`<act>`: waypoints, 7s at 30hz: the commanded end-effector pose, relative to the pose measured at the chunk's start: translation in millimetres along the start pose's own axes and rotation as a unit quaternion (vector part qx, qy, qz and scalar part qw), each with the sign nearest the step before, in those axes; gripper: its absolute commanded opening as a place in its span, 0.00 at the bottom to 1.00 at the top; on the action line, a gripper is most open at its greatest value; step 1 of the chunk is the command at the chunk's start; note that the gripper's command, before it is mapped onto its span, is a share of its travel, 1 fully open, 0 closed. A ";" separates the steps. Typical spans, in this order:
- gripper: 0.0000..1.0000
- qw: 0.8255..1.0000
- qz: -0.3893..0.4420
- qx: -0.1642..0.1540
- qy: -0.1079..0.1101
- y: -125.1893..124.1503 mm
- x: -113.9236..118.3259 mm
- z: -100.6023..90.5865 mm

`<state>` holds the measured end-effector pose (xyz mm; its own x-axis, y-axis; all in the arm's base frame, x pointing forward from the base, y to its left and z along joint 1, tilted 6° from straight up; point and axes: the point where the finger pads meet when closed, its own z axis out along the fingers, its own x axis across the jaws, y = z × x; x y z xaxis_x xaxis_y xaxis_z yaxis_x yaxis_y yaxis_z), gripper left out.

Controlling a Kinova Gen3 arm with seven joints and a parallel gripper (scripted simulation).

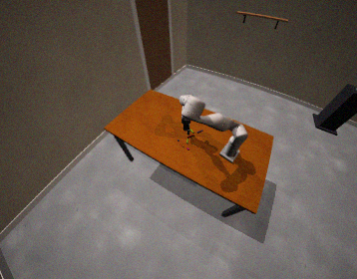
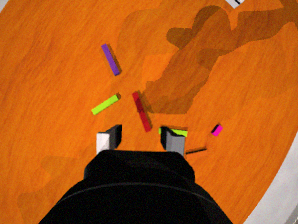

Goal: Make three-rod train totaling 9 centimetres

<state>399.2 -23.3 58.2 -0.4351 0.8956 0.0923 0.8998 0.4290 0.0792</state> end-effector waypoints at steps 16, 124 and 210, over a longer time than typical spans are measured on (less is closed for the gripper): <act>1.00 0.988 0.157 0.003 -0.005 84.5 45.9 -2.2; 0.54 0.986 0.167 0.003 -0.004 89.8 47.9 49.1; 0.54 0.986 0.167 0.003 -0.004 90.4 47.7 49.1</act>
<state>460.7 64.0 20.2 -0.1151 0.9880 0.1033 0.9930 0.1117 0.0382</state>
